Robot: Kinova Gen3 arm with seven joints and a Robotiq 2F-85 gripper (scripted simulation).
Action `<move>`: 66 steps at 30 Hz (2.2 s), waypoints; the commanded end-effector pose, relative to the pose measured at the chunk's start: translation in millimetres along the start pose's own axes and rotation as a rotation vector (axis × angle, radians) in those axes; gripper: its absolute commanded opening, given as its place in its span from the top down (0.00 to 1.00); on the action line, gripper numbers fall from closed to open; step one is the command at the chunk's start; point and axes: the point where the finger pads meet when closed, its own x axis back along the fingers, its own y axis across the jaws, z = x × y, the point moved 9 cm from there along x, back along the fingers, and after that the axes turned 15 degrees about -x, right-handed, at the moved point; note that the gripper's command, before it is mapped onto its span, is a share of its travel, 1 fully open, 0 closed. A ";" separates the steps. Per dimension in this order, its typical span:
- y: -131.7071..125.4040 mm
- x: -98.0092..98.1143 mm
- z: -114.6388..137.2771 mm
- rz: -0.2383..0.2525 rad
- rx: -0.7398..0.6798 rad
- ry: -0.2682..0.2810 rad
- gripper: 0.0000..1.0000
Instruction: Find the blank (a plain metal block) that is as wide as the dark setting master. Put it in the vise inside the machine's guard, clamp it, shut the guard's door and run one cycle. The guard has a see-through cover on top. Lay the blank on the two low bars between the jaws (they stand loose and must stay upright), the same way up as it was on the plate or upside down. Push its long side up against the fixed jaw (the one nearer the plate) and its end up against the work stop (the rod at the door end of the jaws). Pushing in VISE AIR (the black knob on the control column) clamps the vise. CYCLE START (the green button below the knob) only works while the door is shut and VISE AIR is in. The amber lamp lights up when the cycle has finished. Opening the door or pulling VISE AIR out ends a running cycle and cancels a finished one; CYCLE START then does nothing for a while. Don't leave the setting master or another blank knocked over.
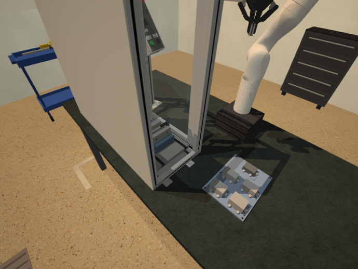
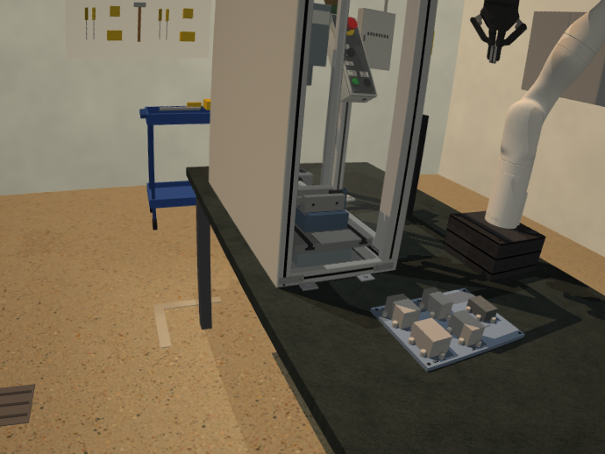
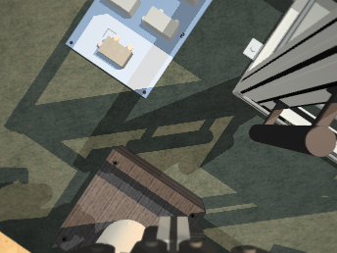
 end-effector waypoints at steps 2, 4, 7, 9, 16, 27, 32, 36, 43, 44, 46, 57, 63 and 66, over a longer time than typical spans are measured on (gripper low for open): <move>-21.8 -25.4 26.2 -0.002 -0.001 -0.001 0.90; -21.8 -25.4 26.2 -0.002 -0.001 -0.001 0.90; -21.8 -25.4 26.2 -0.002 -0.001 -0.001 0.90; -21.8 -25.4 26.2 -0.002 -0.001 -0.001 0.90; -30.9 -35.6 36.5 -0.001 -0.001 -0.001 0.90; -33.2 -38.2 39.1 -0.001 -0.001 -0.001 0.90; -33.2 -38.2 39.1 -0.001 -0.001 -0.001 0.90; -33.2 -38.3 39.2 -0.001 -0.001 -0.001 0.90; -33.2 -38.3 39.2 -0.001 -0.001 -0.001 0.90; -33.2 -38.3 39.2 -0.001 -0.001 -0.001 0.90; -33.2 -38.3 39.2 -0.001 -0.001 -0.001 0.90; -33.2 -38.2 39.1 -0.001 0.229 -0.001 0.90; -33.2 -38.2 39.1 -0.001 0.229 -0.001 0.90; -11.1 -36.9 3.1 -0.007 0.121 0.085 0.90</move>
